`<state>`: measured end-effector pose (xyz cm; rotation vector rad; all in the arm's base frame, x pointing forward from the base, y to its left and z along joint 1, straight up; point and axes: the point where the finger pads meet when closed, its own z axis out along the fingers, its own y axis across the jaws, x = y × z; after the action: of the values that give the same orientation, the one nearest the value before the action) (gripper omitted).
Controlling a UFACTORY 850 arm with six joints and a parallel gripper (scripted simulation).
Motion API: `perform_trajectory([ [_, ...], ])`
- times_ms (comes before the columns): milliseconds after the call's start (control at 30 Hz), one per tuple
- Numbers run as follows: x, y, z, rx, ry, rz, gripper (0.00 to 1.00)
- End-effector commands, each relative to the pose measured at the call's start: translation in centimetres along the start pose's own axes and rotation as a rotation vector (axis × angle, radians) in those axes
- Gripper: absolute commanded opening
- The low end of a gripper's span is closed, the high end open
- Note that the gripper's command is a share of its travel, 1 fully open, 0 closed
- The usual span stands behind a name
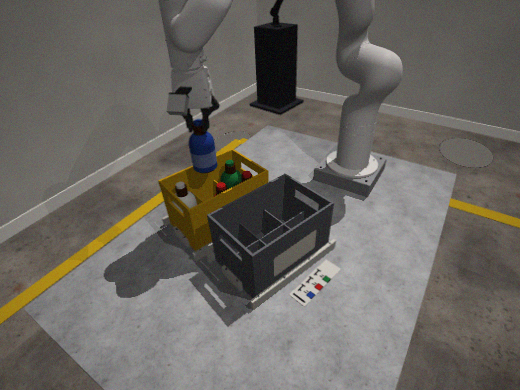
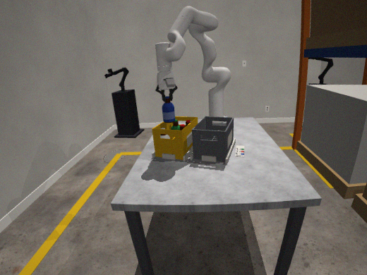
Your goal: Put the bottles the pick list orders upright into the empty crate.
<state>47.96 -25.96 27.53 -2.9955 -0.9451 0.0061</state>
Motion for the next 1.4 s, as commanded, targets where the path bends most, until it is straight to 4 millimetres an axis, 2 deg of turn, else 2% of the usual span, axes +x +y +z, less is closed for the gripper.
perform_trajectory([
  [0,0.0,0.1,-0.6,-0.002,0.001,0.000,0.00],
  [467,0.1,-0.1,-1.0,-0.002,0.001,0.000,0.00],
  [1367,1.7,-4.9,-1.0,-0.002,0.001,0.000,0.00],
])
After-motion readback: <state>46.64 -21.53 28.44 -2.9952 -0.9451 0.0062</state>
